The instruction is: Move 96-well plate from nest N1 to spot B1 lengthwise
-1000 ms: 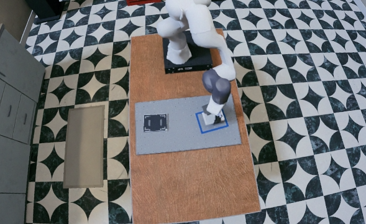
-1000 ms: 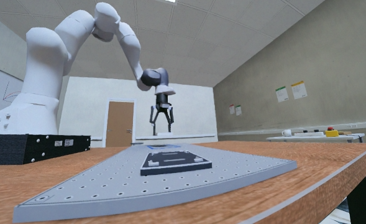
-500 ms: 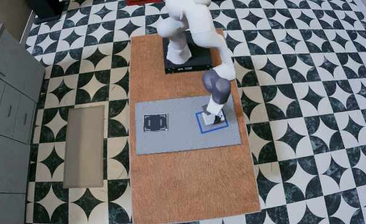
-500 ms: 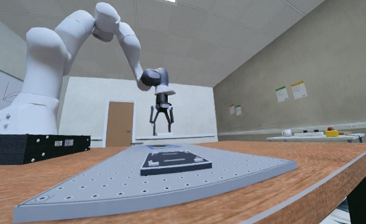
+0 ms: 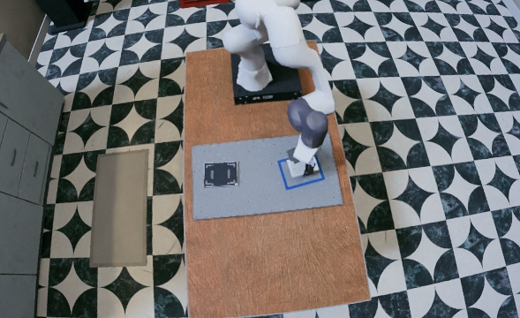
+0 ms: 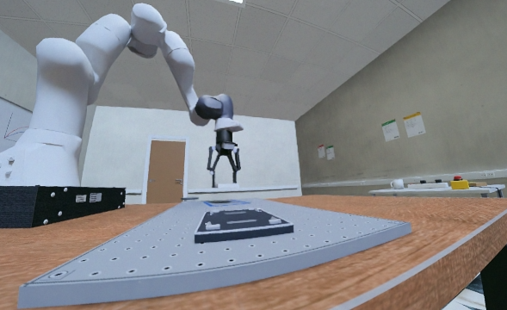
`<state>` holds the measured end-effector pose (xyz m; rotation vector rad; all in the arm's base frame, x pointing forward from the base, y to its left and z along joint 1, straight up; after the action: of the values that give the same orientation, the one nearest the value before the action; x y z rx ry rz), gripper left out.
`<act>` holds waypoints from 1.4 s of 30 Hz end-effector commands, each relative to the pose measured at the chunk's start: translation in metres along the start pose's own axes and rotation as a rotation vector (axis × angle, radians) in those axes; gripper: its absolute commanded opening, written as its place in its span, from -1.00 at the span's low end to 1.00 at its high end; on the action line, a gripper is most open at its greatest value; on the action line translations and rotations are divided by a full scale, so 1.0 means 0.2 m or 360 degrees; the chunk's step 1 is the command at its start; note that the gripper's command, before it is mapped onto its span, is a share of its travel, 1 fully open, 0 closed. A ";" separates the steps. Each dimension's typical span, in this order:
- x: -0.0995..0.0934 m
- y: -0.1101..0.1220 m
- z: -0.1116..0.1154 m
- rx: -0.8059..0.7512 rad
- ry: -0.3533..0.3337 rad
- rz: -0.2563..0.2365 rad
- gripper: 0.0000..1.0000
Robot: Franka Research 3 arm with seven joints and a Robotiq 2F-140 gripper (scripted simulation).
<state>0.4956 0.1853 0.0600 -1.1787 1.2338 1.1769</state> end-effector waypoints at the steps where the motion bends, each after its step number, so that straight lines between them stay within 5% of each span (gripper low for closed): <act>1: 0.00 0.00 -0.01 0.0007 0.0002 0.0004 0.21; 18: 0.00 0.00 -0.01 0.0007 0.0002 0.0004 0.21; 42: 0.19 -0.01 0.00 0.0007 0.0002 0.0004 0.21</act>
<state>0.4945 0.1830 0.0268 -1.1765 1.2459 1.1771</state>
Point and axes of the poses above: the point where the finger pads meet when closed, its own x axis out along the fingers, its own y axis across the jaws, z = x × y, the point moved 4 cm from there along -x, back along the fingers, and after that the axes turned 13 degrees about x, right-handed, at the moved point
